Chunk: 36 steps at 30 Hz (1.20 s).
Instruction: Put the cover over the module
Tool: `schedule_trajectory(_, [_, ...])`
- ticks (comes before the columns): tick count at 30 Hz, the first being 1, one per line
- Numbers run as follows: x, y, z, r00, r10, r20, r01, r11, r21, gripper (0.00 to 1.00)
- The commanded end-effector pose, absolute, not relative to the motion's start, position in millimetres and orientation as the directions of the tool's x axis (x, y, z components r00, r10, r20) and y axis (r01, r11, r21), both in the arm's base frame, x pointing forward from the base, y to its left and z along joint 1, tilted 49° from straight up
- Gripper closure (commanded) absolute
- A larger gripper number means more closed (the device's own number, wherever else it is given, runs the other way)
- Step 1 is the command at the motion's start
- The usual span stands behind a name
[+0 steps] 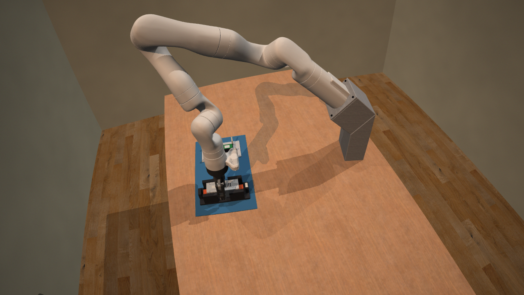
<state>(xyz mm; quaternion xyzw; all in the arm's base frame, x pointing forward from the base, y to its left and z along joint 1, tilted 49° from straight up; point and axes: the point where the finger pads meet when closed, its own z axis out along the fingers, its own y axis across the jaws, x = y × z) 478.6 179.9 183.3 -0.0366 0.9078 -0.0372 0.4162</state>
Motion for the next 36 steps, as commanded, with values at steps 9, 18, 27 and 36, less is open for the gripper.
schedule_trajectory(9, [486.7,177.7,174.3,-0.653,-0.099,-0.751,-0.033,0.994,-0.102,0.00])
schedule_trajectory(18, [486.4,178.2,175.1,-0.652,-0.098,-0.752,-0.034,0.994,-0.101,0.00])
schedule_trajectory(27, [485.4,177.9,175.7,-0.653,-0.099,-0.751,-0.033,0.994,-0.102,0.00])
schedule_trajectory(36, [485.1,178.0,175.9,-0.653,-0.099,-0.751,-0.033,0.994,-0.102,0.00])
